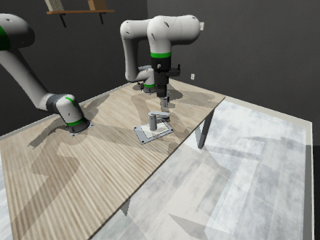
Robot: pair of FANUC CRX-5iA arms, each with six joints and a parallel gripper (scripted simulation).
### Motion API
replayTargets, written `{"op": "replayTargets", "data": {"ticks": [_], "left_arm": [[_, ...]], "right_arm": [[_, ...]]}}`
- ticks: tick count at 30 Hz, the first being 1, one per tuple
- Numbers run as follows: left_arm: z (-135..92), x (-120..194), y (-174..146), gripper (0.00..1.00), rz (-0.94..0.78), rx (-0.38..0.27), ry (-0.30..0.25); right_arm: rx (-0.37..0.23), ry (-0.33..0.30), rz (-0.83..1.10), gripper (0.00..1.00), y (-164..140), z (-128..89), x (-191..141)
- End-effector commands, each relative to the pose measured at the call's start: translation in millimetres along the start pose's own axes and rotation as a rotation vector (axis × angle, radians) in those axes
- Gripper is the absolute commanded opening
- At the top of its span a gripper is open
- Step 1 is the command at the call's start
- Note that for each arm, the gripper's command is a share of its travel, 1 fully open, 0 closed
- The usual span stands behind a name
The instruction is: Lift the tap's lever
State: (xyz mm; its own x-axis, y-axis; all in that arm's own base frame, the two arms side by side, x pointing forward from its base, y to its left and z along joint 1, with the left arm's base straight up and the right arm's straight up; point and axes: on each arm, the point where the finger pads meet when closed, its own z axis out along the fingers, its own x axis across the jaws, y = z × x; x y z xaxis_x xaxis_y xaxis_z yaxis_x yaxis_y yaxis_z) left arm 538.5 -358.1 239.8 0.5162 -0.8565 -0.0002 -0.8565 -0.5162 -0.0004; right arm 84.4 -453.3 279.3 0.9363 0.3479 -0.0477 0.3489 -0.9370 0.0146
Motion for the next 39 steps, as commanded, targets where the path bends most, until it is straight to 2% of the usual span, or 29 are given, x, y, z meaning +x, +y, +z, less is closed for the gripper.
{"op": "replayTargets", "data": {"ticks": [1,7,13,29,30,39], "left_arm": [[-1,0,0,1.00,0.000,0.001,0.002],[-1,0,0,1.00,0.000,0.001,0.002],[-1,0,0,1.00,0.000,0.001,0.002],[-1,0,0,1.00,0.000,0.001,0.002],[-1,0,0,0.00,0.000,0.001,0.002],[-1,0,0,0.00,0.000,0.001,0.002]], "right_arm": [[0.011,0.017,0.102,1.00,1,-2,-26],[0.017,0.031,0.237,1.00,-3,-4,-58],[0.021,0.040,0.316,1.00,-7,-6,-78],[0.023,0.045,0.358,1.00,-9,-6,-88],[0.023,0.045,0.358,1.00,-9,-6,-88],[0.023,0.045,0.358,1.00,-9,-6,-88]]}}
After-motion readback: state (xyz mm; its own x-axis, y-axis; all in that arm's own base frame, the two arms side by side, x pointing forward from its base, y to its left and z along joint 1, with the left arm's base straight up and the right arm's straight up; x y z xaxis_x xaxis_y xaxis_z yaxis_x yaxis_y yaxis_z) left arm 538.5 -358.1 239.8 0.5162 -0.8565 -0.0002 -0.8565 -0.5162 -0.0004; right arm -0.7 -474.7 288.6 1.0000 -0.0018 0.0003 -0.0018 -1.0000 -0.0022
